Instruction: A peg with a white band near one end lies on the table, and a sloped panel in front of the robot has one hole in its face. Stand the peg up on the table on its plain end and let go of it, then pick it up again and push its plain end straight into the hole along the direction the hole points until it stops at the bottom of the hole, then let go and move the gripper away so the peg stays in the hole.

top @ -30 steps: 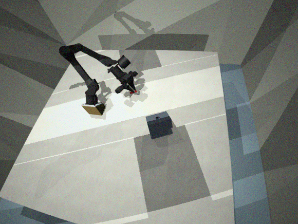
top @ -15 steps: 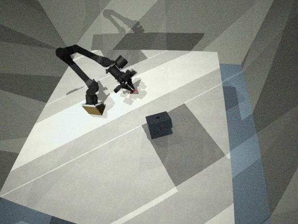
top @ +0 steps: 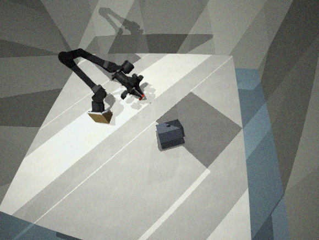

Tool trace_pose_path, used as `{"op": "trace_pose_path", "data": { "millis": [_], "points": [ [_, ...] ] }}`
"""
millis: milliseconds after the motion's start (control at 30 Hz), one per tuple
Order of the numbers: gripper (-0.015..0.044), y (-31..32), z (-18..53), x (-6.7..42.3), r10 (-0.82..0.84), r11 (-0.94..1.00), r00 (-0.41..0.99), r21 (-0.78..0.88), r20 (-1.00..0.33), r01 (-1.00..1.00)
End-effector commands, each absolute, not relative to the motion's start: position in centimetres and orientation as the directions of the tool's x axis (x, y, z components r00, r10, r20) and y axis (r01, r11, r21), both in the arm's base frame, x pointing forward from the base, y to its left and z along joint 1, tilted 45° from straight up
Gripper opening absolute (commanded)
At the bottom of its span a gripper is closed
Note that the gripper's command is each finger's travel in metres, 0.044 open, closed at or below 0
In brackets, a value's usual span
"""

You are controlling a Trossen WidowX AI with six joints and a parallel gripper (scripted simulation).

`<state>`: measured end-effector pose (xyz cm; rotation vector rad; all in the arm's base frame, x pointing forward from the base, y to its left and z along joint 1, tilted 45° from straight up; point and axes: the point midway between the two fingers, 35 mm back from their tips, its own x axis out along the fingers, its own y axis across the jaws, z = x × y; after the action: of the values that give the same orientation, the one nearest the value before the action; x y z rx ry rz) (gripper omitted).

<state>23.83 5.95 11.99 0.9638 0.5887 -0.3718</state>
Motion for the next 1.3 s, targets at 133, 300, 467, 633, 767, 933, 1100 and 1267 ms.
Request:
{"op": "trace_pose_path", "data": {
  "millis": [133, 300, 467, 633, 767, 933, 1100, 1267],
  "points": [
    [0.0049, 6.1, 12.0, 23.3, -0.1, 0.523, 0.801, 0.654, -0.59, 0.547],
    [0.0049, 6.2, 12.1, 23.0, -0.137, 0.522, 0.811, 0.654, -0.569, 0.547],
    [0.0049, 6.4, 12.1, 22.7, -0.173, 0.522, 0.819, 0.654, -0.547, 0.547],
    [0.0049, 6.6, 12.2, 22.5, -0.209, 0.521, 0.826, 0.654, -0.524, 0.548],
    [0.0049, 6.7, 12.2, 22.2, -0.237, 0.521, 0.83, 0.654, -0.505, 0.548],
    [0.0049, 6.9, 12.3, 22.0, -0.273, 0.521, 0.833, 0.655, -0.481, 0.548],
    [0.0049, 7.1, 12.3, 21.7, -0.307, 0.52, 0.835, 0.655, -0.456, 0.549],
    [0.0049, 7.3, 12.3, 21.5, -0.342, 0.52, 0.836, 0.654, -0.43, 0.549]
  ]
}}
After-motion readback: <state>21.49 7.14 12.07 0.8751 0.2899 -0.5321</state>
